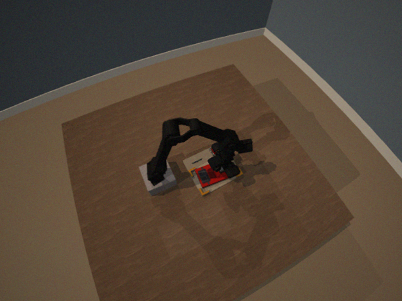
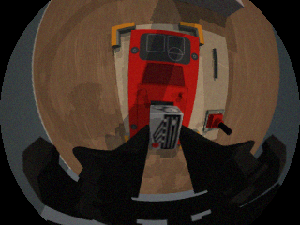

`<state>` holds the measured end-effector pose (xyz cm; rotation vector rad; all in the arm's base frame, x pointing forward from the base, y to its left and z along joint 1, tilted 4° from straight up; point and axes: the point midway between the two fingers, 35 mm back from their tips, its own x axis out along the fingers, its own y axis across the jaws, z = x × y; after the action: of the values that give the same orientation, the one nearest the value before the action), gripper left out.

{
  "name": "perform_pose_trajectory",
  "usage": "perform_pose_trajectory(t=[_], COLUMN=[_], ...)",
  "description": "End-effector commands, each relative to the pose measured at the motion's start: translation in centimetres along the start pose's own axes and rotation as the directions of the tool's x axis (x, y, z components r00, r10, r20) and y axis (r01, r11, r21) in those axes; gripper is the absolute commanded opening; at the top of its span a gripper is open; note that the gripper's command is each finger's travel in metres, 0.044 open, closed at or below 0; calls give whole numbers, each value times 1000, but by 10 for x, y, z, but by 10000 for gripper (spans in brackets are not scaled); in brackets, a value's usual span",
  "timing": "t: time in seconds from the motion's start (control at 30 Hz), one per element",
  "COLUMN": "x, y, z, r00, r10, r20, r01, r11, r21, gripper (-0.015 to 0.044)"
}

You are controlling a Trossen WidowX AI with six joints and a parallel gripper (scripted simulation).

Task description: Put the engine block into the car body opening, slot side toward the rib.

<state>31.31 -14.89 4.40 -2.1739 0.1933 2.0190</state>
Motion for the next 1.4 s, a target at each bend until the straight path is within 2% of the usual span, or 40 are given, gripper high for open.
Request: perform_pose_trajectory(t=[0.0,0.1,0.27,0.4,0.63,0.77,0.9,1.1,1.27,1.37], x=[-1,-1,-1,-1,-1,-1,-1,-1,0,0], y=[0,0,0,0,0,0,0,0,-1,-1], z=[-1,-1,-1,-1,-1,-3,-3,-3,-3,-3], r00=[1000,1000,1000,1000,1000,1000,1000,1000,1000,1000], r10=[-2,-2,-2,-2,-2,-2,-2,-2,-2,-2], r20=[-5,-5,-5,-5,-5,-5,-5,-5,-5,-5], r01=[2,3,3,2,1,1,1,2,2,2], r11=[994,981,980,991,997,995,999,993,984,988], r21=[107,196,198,133,-81,-100,-53,117,177,153], gripper=[158,158,158,158,158,158,158,158,158,158])
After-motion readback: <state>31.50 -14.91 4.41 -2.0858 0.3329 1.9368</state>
